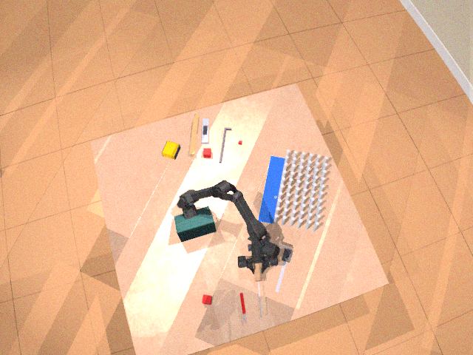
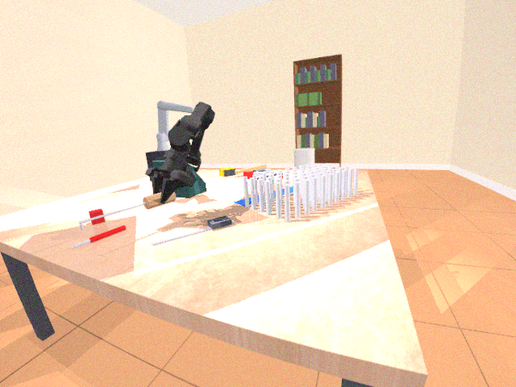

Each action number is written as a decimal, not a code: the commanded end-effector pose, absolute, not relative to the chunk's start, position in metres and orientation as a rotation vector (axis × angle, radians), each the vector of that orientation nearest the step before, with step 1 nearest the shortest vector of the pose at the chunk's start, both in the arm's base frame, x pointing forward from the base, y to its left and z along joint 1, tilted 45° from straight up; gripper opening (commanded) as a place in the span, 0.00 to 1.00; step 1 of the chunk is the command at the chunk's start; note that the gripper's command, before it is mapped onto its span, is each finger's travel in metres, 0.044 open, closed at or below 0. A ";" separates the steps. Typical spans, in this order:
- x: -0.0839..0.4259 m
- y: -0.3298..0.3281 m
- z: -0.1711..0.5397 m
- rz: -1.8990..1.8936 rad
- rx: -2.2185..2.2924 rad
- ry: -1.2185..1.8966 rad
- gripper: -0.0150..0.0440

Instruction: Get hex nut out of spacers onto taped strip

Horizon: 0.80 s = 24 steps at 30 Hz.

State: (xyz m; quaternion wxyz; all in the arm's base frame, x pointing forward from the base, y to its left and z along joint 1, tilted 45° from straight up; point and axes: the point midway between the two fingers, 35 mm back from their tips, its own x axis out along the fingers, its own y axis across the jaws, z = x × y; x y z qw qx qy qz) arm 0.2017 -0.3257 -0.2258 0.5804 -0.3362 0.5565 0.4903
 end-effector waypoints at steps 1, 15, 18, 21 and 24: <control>0.203 -0.324 -0.229 1.137 -0.787 1.301 0.25; 0.203 -0.313 -0.238 1.137 -0.787 1.301 0.25; 0.203 -0.311 -0.240 1.137 -0.786 1.301 0.25; 0.203 -0.309 -0.242 1.137 -0.786 1.301 0.25; 0.203 -0.307 -0.244 1.137 -0.786 1.300 0.25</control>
